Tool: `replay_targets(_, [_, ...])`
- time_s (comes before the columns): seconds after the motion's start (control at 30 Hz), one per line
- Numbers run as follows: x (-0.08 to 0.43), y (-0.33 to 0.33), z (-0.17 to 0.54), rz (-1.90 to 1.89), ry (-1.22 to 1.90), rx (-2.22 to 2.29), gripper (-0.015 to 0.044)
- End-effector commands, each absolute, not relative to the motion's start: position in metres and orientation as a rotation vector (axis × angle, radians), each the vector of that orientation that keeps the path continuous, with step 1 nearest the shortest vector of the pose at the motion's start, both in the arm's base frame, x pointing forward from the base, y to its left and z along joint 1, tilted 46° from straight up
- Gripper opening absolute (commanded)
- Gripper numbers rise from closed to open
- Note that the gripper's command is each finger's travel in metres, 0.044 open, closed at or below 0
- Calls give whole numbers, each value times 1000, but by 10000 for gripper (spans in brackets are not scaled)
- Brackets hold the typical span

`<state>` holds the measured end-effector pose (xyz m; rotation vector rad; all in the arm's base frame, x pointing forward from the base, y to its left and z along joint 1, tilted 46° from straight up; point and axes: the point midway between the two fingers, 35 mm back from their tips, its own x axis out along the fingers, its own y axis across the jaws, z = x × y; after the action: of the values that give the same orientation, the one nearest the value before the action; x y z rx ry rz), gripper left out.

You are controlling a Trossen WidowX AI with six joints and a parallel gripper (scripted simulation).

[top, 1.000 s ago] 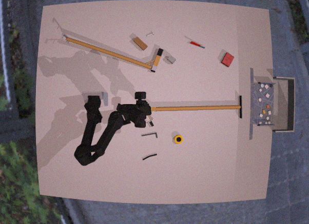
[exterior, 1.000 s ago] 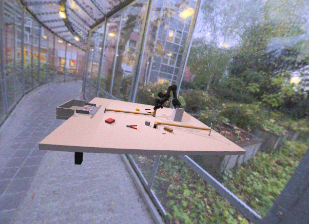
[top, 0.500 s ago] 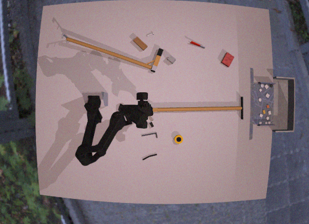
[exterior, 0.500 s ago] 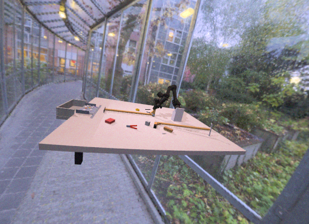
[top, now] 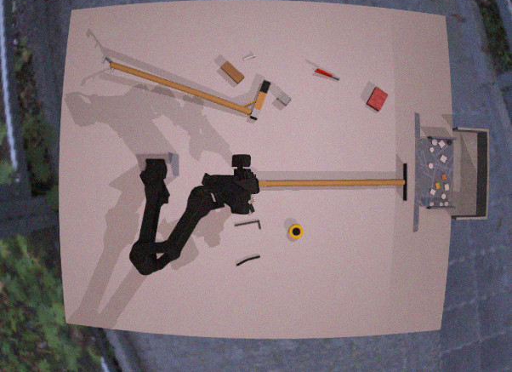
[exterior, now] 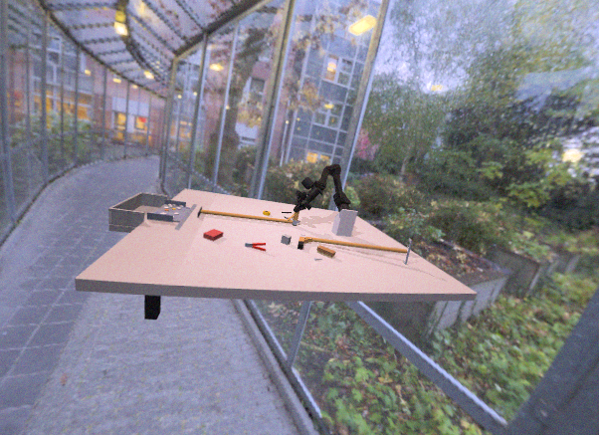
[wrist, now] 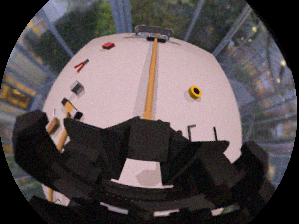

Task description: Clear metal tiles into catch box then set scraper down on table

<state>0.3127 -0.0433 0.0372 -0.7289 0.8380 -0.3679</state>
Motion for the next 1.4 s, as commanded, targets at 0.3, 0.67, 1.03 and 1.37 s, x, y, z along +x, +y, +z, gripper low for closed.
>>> replay_targets(0.3, [339, -42, 43, -372, 816, -720, 0])
replay_targets(0.67, [357, -41, 43, -377, 812, -719, 0])
replay_targets(1.03, [373, -38, 38, -382, 809, -718, 0])
replay_targets(1.37, [384, -37, 38, -384, 808, -718, 0])
